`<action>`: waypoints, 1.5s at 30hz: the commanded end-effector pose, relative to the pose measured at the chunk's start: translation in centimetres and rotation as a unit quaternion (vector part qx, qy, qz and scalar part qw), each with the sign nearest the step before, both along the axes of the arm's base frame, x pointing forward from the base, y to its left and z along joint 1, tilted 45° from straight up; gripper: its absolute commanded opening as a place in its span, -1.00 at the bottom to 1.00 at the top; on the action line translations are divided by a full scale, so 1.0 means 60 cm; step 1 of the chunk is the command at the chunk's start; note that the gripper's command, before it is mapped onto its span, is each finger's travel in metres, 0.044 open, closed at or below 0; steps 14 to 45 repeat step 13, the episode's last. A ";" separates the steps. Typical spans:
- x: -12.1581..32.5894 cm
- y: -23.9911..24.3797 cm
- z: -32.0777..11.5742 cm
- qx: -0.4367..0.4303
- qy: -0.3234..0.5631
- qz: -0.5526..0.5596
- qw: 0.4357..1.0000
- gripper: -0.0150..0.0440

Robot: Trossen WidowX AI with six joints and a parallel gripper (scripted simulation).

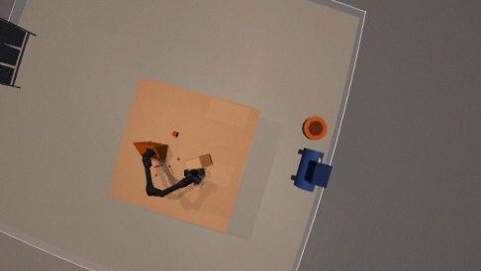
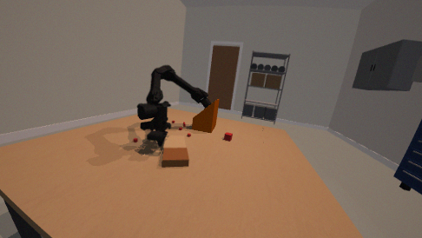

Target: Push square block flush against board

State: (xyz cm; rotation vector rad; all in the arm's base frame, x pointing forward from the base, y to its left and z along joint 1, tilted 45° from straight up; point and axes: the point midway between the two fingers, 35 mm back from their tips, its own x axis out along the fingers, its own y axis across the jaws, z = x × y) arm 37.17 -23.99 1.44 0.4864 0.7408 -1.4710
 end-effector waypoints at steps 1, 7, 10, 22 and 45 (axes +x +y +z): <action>-0.002 0.008 -0.008 0.001 0.000 0.000 1.000 -0.49; -0.003 0.013 -0.013 0.001 0.000 0.000 1.000 -0.49; -0.002 0.009 -0.010 0.001 0.000 0.000 1.000 -0.49; 0.000 0.004 -0.004 0.001 0.000 0.000 1.000 -0.49; 0.000 0.004 -0.004 0.001 0.000 0.000 1.000 -0.49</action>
